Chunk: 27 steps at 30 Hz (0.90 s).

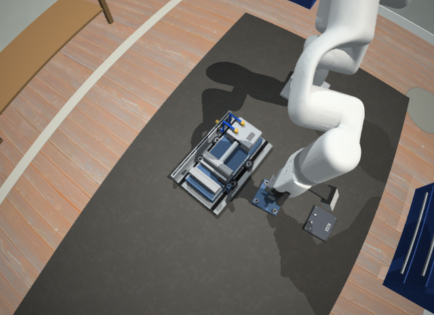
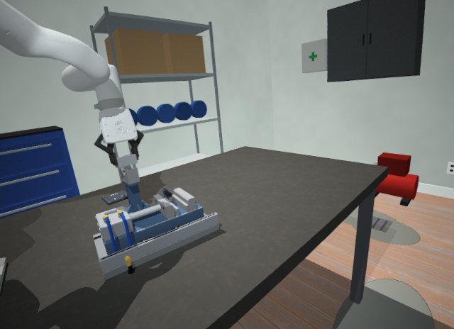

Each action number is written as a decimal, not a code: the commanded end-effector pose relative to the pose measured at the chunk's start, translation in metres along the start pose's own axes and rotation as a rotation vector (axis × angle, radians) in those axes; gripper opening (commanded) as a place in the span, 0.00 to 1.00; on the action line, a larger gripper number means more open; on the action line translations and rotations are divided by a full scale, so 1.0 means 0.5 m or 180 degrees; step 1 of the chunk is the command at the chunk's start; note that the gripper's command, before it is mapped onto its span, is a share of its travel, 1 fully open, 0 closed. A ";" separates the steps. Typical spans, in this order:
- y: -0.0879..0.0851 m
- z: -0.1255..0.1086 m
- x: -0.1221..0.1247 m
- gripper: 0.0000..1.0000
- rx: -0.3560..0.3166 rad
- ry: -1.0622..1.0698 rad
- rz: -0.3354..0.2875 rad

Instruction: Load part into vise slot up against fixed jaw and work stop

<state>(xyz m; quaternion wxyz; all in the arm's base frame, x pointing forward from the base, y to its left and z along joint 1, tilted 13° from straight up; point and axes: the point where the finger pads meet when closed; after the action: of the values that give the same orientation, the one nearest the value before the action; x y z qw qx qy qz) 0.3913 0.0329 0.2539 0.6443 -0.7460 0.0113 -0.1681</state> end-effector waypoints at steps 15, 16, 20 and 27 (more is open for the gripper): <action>-0.002 -0.002 0.002 0.00 0.0343 -0.0004 0.0049; -0.002 -0.002 0.002 0.00 0.0353 -0.0004 0.0051; -0.002 -0.002 0.002 0.00 0.0386 -0.0004 0.0055; -0.002 -0.002 0.002 0.00 0.0411 -0.0004 0.0059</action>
<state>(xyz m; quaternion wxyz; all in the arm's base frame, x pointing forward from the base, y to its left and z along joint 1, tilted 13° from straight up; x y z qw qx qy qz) 0.3909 0.0317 0.2538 0.6891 -0.7064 0.0086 -0.1611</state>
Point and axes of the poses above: the point where the finger pads meet when closed, its own y axis out along the fingers, its own x axis across the jaws, z = x × y, and after that the axes turned 9 degrees about y, right-handed
